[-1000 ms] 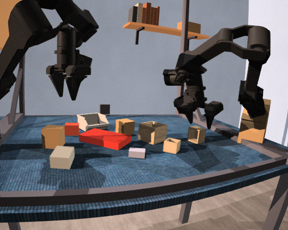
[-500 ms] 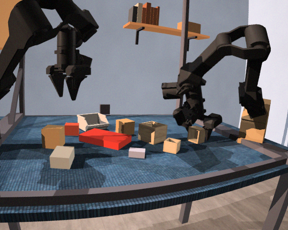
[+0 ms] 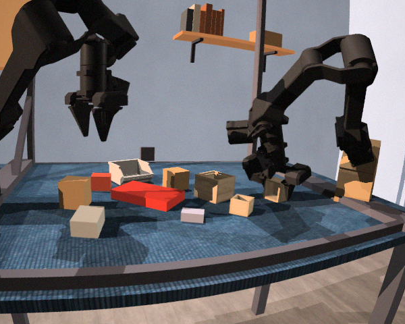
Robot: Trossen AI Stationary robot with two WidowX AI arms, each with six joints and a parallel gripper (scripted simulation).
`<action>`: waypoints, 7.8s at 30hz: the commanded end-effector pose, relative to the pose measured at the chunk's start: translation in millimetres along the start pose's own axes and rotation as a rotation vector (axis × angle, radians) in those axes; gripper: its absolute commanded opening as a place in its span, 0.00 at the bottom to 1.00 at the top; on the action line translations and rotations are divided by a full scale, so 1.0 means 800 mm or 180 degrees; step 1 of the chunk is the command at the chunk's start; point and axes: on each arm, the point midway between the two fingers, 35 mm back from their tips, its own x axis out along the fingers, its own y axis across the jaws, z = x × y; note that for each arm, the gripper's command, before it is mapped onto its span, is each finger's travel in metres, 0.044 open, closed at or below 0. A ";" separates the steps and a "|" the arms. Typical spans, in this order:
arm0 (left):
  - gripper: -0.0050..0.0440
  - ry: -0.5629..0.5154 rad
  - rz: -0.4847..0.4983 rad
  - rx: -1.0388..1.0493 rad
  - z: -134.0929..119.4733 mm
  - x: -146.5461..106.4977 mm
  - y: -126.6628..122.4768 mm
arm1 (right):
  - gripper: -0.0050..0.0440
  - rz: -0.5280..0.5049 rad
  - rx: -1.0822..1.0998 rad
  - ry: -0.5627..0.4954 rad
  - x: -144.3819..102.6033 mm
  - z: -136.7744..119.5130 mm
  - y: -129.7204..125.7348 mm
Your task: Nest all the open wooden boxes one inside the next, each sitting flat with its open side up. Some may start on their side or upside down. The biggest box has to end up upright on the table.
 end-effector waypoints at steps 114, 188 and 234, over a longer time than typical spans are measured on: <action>0.40 -0.2369 -0.0016 0.0000 -0.038 0.008 -0.001 | 0.92 0.0003 0.0024 -0.0027 -0.003 0.003 0.000; 0.92 -0.1381 -0.0040 -0.0021 -0.073 -0.047 -0.005 | 0.92 0.0003 0.0024 -0.0027 -0.003 0.003 0.000; 0.92 -0.1112 -0.0003 0.0020 -0.082 -0.059 0.000 | 0.92 0.0008 0.0015 -0.0010 -0.001 0.001 -0.001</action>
